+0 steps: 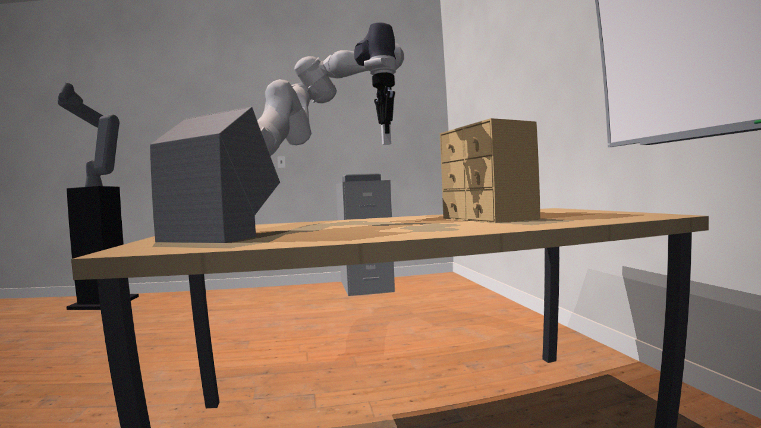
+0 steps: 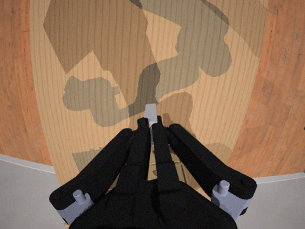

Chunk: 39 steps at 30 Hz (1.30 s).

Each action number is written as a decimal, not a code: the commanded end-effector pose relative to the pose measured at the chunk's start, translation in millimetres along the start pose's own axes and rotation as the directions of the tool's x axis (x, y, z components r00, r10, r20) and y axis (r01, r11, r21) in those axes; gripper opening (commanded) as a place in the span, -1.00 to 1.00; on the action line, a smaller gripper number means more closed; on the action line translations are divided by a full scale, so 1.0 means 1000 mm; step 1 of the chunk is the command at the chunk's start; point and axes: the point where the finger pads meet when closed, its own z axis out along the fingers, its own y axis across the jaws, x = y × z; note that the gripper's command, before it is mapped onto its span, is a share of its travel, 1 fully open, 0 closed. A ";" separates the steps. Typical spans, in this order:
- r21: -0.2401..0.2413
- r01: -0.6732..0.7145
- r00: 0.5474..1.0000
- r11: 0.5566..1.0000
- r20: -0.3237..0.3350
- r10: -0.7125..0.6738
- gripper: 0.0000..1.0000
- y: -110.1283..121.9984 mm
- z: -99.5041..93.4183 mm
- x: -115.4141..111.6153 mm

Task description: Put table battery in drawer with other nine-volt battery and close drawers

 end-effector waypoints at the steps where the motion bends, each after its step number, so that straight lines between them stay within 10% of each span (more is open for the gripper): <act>1: -0.002 -0.011 1.000 1.000 -0.005 0.011 -1.00 0.000 0.000 0.001; 13: -0.002 -0.011 1.000 1.000 -0.005 0.011 -1.00 0.000 0.000 0.001; 14: 0.000 -0.006 1.000 1.000 0.000 0.006 1.00 0.000 0.000 0.000; 39: 0.000 -0.006 1.000 1.000 0.000 0.006 1.00 0.000 0.000 0.000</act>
